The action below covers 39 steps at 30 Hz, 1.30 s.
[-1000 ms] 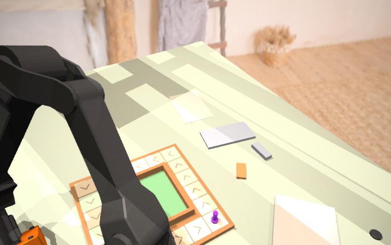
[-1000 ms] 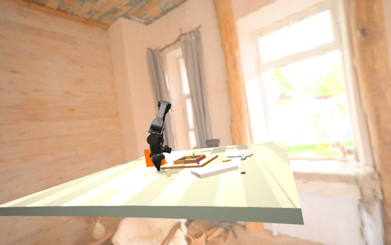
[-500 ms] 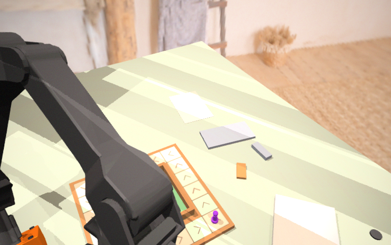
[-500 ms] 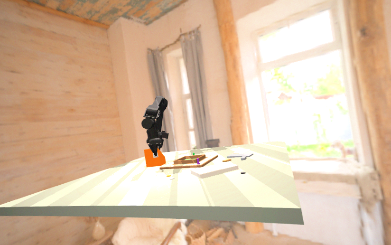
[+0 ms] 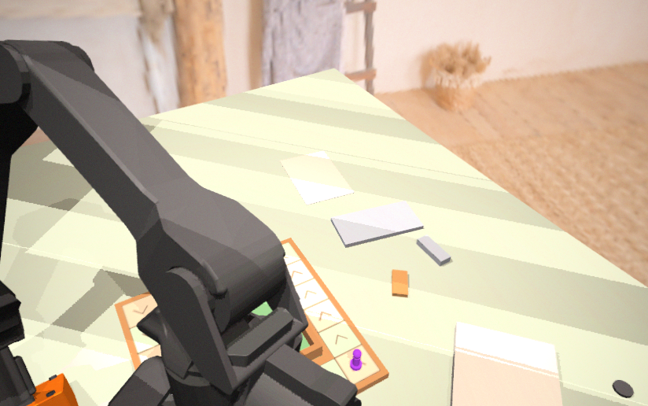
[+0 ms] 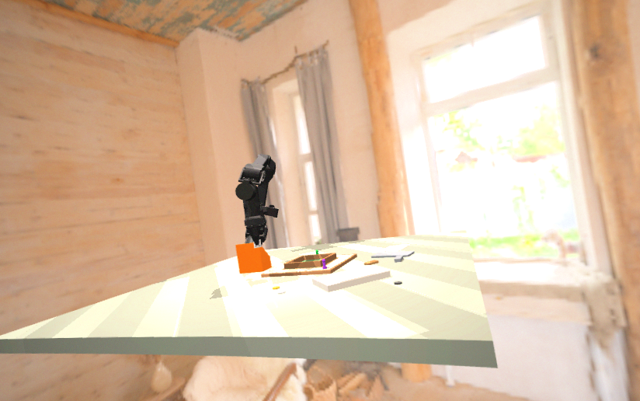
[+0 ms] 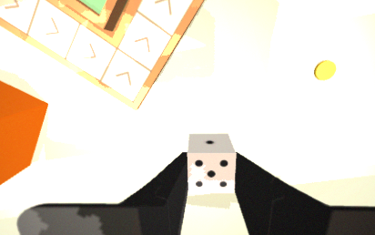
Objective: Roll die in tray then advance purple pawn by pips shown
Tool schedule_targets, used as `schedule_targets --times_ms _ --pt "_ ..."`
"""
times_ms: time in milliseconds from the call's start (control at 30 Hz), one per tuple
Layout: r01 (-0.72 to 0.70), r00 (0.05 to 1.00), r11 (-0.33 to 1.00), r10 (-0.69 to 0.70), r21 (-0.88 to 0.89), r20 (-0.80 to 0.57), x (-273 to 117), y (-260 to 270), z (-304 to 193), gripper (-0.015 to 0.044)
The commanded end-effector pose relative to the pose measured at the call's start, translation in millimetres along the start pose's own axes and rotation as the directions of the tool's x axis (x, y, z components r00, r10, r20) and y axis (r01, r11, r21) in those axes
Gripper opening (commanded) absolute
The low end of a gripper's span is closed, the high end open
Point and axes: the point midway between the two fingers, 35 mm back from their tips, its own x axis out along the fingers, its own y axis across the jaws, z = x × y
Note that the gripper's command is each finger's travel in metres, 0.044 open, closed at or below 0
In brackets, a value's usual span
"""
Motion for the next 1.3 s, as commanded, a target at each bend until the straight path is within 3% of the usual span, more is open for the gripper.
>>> schedule_targets --times_ms 0,600,1267 --pt "0.009 1.0 0.995 -0.009 0.103 0.0 -0.3 2.1 13.3 0.0" --pt "0.023 1.0 0.826 -0.024 0.563 -0.006 2.3 16.6 65.1 0.0" --pt "0.012 1.0 0.416 -0.026 0.909 -0.002 10.9 42.6 118.7 0.0"
